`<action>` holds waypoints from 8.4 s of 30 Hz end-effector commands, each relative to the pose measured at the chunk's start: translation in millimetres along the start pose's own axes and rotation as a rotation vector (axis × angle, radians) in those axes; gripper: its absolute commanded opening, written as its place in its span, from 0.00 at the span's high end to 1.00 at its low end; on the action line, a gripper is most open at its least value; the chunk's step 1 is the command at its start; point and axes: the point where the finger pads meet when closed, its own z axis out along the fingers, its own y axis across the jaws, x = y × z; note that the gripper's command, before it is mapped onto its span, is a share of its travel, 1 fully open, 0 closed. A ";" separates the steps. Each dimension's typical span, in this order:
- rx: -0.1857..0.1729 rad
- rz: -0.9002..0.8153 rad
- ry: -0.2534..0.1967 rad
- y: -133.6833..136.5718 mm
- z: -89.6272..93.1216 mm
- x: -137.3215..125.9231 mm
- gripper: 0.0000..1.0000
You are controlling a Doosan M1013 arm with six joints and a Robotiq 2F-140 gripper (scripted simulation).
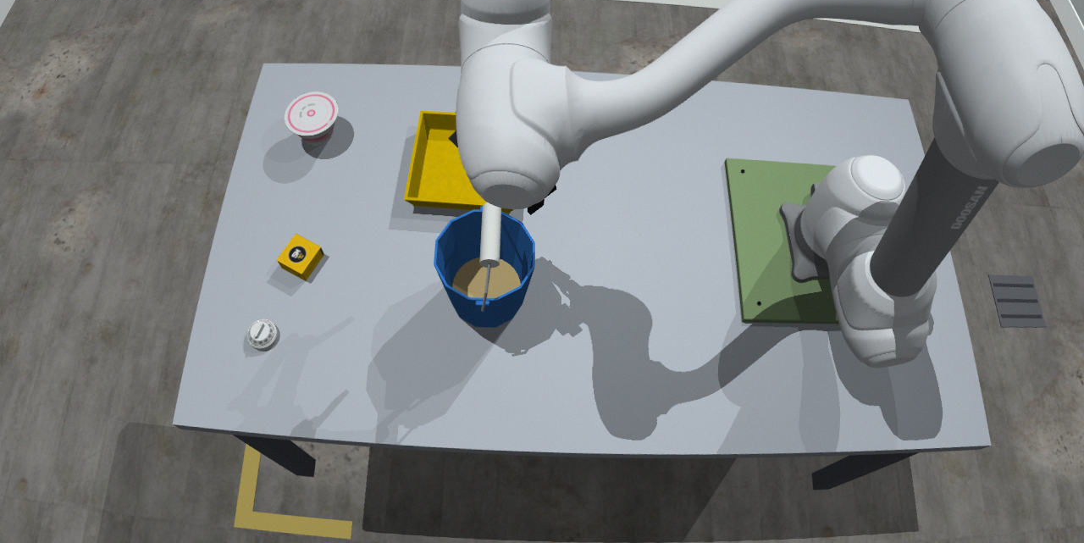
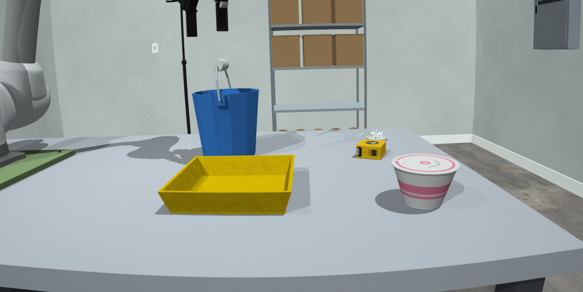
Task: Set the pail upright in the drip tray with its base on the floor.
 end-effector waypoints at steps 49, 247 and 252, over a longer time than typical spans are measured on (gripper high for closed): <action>0.001 -0.832 0.004 -31.6 7.0 55.8 0.00; 0.001 -0.832 0.004 -31.0 52.8 55.7 0.90; 0.001 -0.832 0.004 -31.0 43.5 55.7 0.90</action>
